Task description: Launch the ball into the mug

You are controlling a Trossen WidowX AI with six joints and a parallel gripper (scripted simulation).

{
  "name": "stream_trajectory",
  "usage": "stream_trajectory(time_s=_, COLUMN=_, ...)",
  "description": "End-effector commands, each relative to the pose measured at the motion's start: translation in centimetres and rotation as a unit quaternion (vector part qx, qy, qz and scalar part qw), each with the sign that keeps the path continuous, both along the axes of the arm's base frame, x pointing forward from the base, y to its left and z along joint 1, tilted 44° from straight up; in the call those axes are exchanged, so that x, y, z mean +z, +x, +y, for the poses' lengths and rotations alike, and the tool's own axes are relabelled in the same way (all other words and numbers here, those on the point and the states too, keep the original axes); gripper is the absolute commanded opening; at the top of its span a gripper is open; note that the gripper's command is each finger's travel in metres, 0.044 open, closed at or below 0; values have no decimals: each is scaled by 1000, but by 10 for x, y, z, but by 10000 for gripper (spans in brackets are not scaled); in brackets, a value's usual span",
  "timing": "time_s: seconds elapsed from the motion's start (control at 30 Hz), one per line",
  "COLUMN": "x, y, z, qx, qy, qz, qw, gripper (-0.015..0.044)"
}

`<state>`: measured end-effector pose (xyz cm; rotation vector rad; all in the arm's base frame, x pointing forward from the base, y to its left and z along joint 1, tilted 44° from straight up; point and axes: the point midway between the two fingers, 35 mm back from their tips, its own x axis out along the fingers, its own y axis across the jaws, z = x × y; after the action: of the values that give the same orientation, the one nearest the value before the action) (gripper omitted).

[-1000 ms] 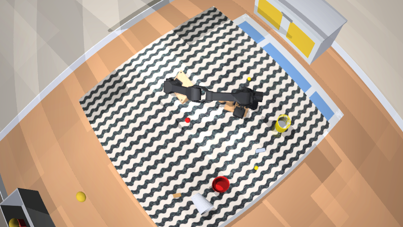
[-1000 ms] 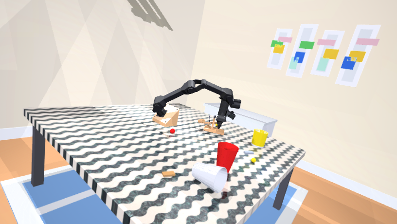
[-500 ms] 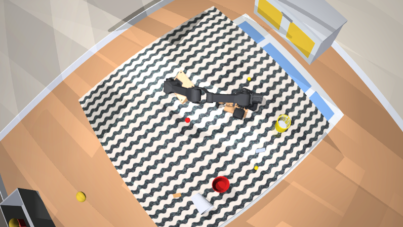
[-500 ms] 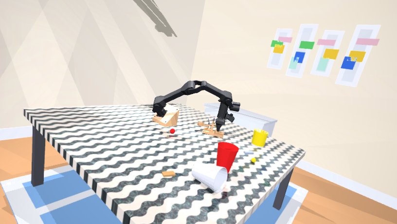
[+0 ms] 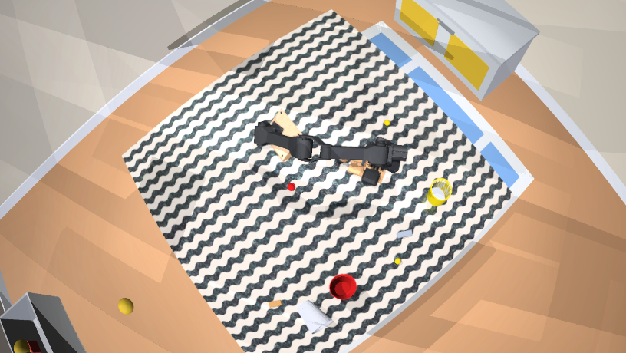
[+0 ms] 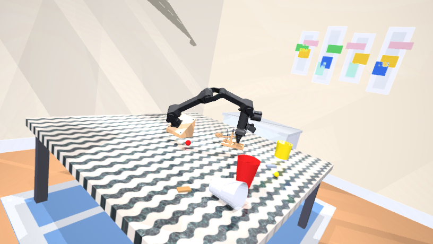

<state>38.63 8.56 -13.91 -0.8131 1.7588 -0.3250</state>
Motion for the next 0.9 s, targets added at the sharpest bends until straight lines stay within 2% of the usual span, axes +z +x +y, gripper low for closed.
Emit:
stream_trajectory(time_s=0.0, x=0, y=0, z=1, qx=0, qy=0, qz=0, qw=1000, gripper=368)
stream_trajectory(time_s=0.1, x=14, y=5, z=15, qx=1, qy=3, qz=-5, qw=1000, gripper=440)
stream_trajectory(time_s=0.27, x=65, y=12, z=60, qx=2, qy=13, qz=-18, qw=1000, gripper=440)
stream_trajectory(time_s=0.33, x=72, y=11, z=65, qx=3, qy=14, qz=-20, qw=1000, gripper=440)
stream_trajectory(time_s=0.43, x=61, y=13, z=57, qx=8, qy=13, qz=-21, qw=1000, gripper=440)
stream_trajectory(time_s=0.73, x=69, y=12, z=63, qx=7, qy=10, qz=-16, qw=1000, gripper=440)
stream_trajectory(time_s=0.87, x=41, y=7, z=38, qx=6, qy=3, qz=-5, qw=1000, gripper=440)
